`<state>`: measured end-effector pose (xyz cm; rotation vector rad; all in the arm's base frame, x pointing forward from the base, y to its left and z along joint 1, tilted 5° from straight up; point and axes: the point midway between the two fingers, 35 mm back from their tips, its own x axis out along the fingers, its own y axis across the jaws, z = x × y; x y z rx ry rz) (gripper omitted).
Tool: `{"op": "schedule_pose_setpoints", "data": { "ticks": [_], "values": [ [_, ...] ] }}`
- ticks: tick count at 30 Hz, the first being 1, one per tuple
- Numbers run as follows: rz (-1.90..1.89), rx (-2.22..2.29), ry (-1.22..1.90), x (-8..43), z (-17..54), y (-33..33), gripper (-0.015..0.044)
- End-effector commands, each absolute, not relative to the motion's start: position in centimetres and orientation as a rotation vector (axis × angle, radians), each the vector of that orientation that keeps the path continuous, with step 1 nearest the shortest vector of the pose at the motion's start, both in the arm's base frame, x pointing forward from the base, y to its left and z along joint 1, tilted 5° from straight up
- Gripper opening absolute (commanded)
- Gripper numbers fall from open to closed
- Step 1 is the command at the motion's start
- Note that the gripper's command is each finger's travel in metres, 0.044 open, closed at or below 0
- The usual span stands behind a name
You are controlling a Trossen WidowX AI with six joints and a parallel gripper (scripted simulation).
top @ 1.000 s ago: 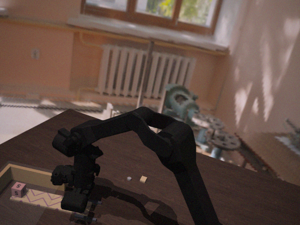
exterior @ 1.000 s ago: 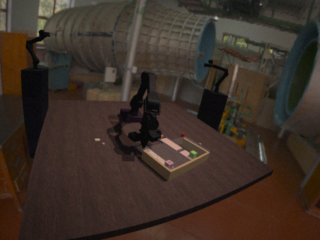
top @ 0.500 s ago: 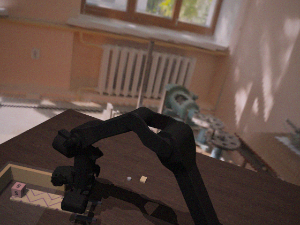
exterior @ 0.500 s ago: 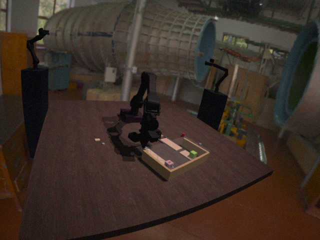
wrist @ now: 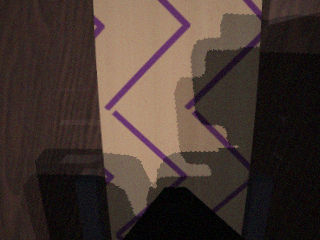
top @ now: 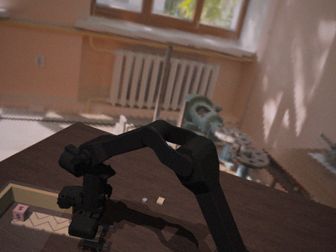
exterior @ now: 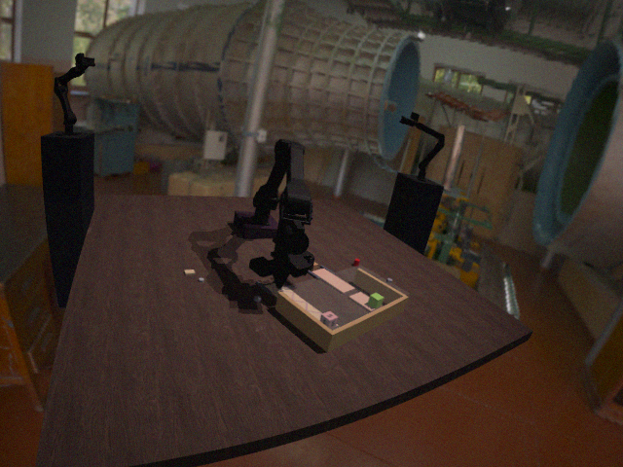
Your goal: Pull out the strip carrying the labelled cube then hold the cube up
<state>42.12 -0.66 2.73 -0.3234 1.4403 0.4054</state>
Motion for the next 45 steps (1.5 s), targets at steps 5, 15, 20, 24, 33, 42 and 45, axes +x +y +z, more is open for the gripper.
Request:
{"op": "schedule_pose_setpoints", "data": {
  "ticks": [5,15,20,24,33,42,45],
  "values": [
    [0.399,-0.325,1.441,42.17,2.58,-0.72,0.0000],
    [0.399,-0.325,1.441,42.21,2.49,-0.71,0.0000],
    [0.399,-0.325,1.441,42.23,2.44,-0.71,0.0000],
    [0.399,-0.325,1.441,42.25,2.40,-0.70,0.0000],
    [0.399,-0.325,1.441,42.33,2.32,-0.69,0.0000],
    [0.399,-0.325,1.440,42.46,2.25,-0.67,0.0000],
    [0.399,-0.325,1.440,42.55,2.22,-0.66,0.0000]
  ]
}}
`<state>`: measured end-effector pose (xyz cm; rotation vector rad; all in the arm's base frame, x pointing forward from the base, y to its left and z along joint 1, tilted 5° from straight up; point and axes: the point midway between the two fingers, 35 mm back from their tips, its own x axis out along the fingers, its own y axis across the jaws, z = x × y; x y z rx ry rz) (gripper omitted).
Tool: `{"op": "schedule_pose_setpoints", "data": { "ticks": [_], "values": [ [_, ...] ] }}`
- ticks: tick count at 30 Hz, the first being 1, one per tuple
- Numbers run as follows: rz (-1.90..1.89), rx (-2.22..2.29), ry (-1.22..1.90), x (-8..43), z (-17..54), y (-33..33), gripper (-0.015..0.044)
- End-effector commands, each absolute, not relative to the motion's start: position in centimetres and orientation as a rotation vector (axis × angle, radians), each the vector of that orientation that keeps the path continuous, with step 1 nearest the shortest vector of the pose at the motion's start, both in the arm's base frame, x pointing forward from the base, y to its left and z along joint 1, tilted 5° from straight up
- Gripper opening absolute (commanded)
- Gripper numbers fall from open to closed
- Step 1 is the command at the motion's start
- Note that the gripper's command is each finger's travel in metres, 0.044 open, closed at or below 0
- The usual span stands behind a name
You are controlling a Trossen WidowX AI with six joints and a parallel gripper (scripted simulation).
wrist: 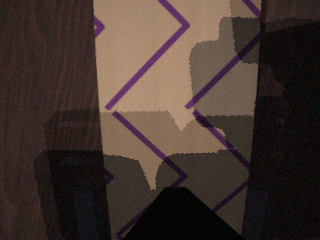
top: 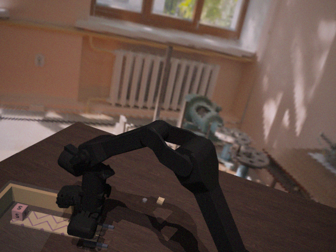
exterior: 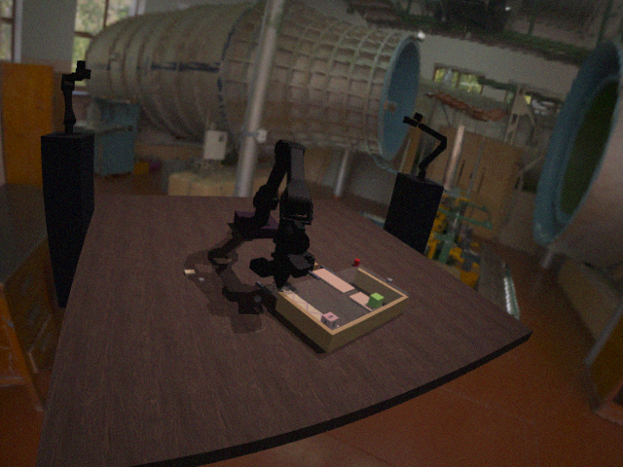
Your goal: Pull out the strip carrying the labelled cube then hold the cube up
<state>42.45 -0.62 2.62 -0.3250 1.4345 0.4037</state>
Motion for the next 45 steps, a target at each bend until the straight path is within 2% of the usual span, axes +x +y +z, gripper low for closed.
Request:
{"op": "schedule_pose_setpoints", "data": {
  "ticks": [1,45],
  "values": [
    [0.399,-0.325,1.440,42.6,2.2,-0.7,0.0000],
    [0.398,-0.326,1.446,37.1,1.2,-3.3,0.0000]
  ]
}}
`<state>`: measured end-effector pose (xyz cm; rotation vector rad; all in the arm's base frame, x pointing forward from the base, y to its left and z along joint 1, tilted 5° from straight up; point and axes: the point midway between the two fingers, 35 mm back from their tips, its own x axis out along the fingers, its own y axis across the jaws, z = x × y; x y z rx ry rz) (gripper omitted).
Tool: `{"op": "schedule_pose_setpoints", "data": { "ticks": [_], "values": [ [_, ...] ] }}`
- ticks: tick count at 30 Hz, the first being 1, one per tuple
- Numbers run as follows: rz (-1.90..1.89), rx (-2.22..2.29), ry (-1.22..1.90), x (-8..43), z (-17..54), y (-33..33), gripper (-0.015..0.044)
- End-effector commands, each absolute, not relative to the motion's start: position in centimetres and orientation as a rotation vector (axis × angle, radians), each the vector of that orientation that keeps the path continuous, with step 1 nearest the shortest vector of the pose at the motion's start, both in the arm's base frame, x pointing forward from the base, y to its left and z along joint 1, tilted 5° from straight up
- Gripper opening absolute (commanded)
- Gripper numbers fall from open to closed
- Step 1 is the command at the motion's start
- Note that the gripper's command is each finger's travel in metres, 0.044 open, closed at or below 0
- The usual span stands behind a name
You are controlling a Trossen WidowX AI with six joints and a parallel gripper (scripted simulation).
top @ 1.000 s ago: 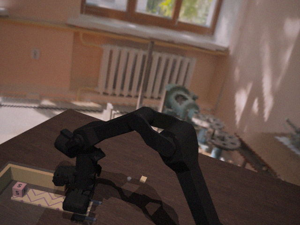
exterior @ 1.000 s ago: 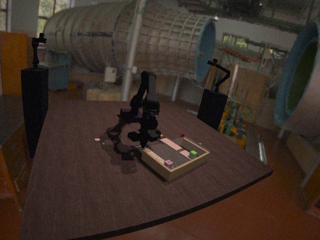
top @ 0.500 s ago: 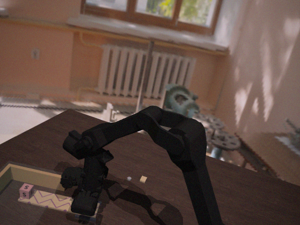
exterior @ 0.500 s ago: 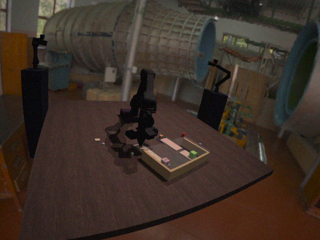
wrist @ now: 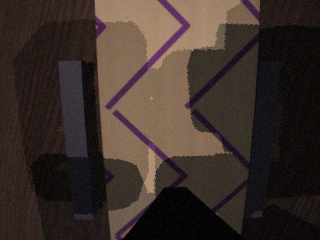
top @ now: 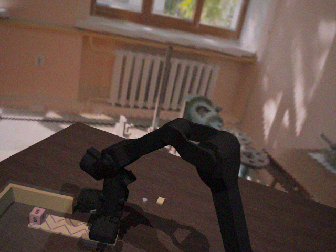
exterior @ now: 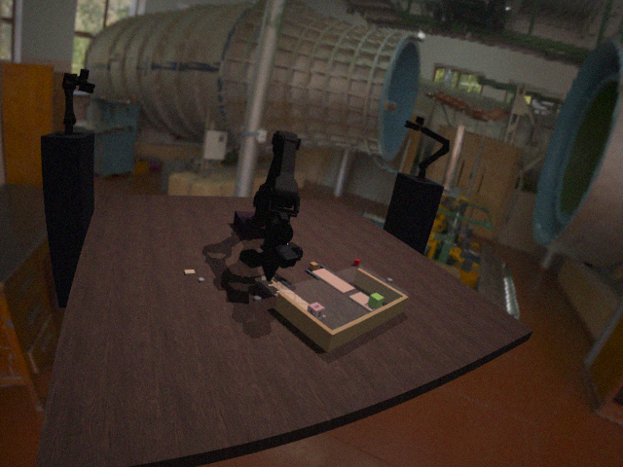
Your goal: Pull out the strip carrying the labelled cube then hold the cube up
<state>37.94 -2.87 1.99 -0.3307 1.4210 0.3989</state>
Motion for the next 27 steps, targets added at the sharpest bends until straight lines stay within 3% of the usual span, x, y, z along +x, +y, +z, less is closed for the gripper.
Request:
{"op": "schedule_pose_setpoints", "data": {
  "ticks": [1,27],
  "values": [
    [0.398,-0.326,1.446,37.0,1.2,-3.4,0.0000],
    [0.397,-0.327,1.450,33.3,0.7,-5.2,0.0000]
  ]
}}
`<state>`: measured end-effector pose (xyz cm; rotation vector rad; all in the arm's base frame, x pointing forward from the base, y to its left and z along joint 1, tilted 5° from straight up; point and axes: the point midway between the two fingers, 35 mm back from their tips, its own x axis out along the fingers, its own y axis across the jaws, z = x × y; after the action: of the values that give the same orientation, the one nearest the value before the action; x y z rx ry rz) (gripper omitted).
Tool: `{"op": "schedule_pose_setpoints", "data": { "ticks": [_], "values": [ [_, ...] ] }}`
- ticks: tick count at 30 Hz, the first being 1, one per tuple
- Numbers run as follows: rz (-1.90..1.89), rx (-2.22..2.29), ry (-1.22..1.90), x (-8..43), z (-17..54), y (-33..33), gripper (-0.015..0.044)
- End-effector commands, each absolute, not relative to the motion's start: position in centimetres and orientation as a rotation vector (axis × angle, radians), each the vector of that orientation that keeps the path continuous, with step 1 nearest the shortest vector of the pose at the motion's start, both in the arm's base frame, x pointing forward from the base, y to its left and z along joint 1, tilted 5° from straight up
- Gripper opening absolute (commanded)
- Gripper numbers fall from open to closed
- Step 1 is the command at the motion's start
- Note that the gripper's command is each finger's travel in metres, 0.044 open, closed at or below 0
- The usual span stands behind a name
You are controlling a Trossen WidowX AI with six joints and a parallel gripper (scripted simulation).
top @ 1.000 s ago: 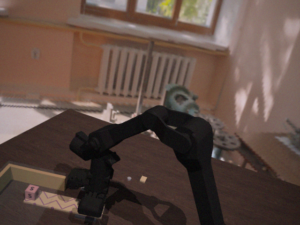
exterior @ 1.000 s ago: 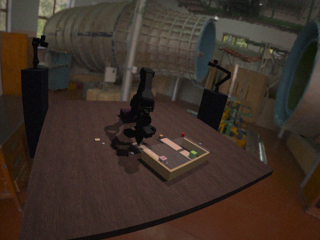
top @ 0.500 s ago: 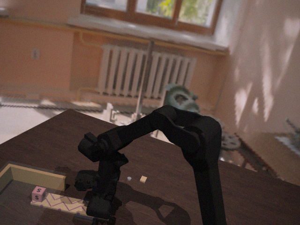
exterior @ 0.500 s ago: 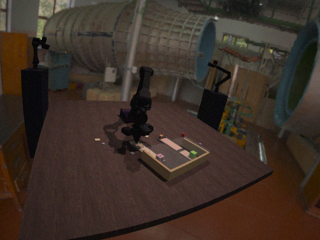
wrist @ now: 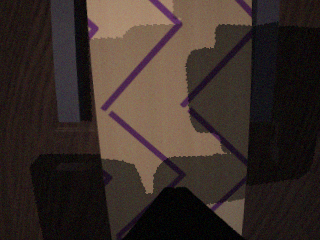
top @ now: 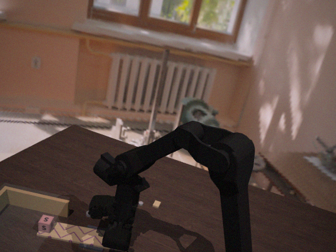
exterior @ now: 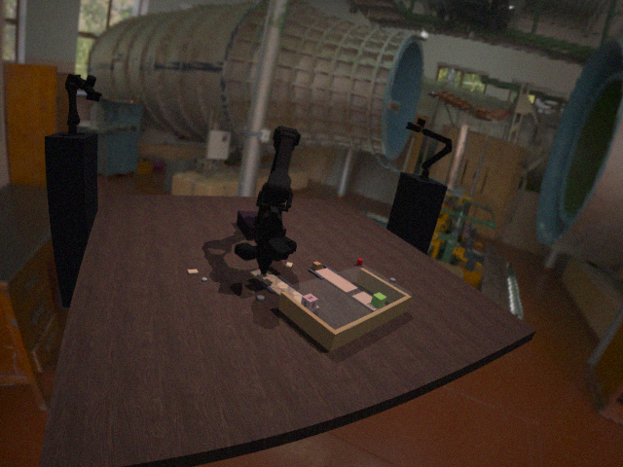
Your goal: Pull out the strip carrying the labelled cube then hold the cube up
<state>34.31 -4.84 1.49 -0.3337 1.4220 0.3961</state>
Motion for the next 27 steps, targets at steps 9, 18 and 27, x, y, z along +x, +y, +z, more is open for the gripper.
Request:
{"op": "schedule_pose_setpoints", "data": {
  "ticks": [9,18,27],
  "values": [
    [0.397,-0.327,1.451,32.1,0.6,-5.8,0.0000],
    [0.397,-0.328,1.453,30.8,0.4,-6.5,0.0000],
    [0.397,-0.328,1.454,29.5,0.2,-7.1,0.0000]
  ]
}}
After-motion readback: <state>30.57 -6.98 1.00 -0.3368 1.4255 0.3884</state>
